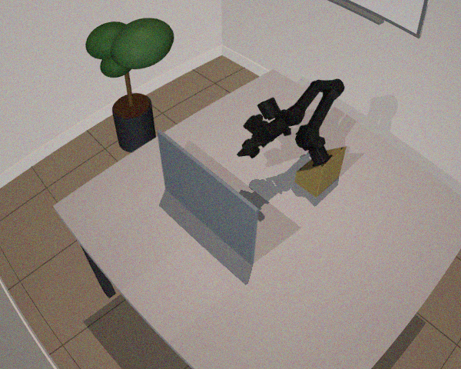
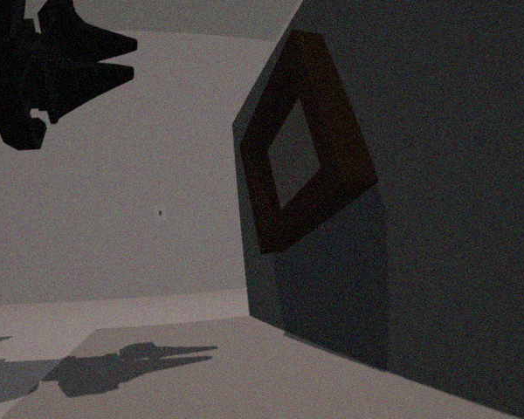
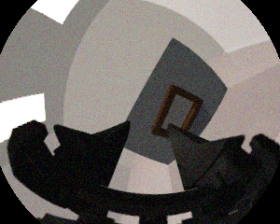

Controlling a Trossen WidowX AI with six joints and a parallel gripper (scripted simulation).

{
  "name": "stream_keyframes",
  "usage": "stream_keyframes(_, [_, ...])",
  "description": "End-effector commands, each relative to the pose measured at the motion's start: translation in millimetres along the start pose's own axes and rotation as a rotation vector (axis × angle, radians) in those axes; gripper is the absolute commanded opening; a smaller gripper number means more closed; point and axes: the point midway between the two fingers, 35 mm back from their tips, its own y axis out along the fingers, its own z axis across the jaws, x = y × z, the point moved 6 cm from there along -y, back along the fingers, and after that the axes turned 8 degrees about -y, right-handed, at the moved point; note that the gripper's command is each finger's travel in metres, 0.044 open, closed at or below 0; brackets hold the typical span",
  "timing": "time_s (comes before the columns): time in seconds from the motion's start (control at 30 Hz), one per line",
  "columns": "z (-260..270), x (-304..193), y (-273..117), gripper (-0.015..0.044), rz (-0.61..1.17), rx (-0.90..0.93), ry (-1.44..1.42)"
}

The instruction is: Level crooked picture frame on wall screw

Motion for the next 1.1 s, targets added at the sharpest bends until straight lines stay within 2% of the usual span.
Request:
stream_keyframes(0.0, [-0.3,0.1,-0.1,0.026,0.0,-0.004,-0.003])
stream_keyframes(0.57, [-0.9,-0.4,0.5,0.026,0.0,0.0,0.005])
stream_keyframes(0.83, [-46.5,-19.2,9.0,0.026,-0.002,-0.003,0.247])
stream_keyframes(1.07, [-50.7,-21.1,8.2,0.026,-0.001,-0.004,0.269])
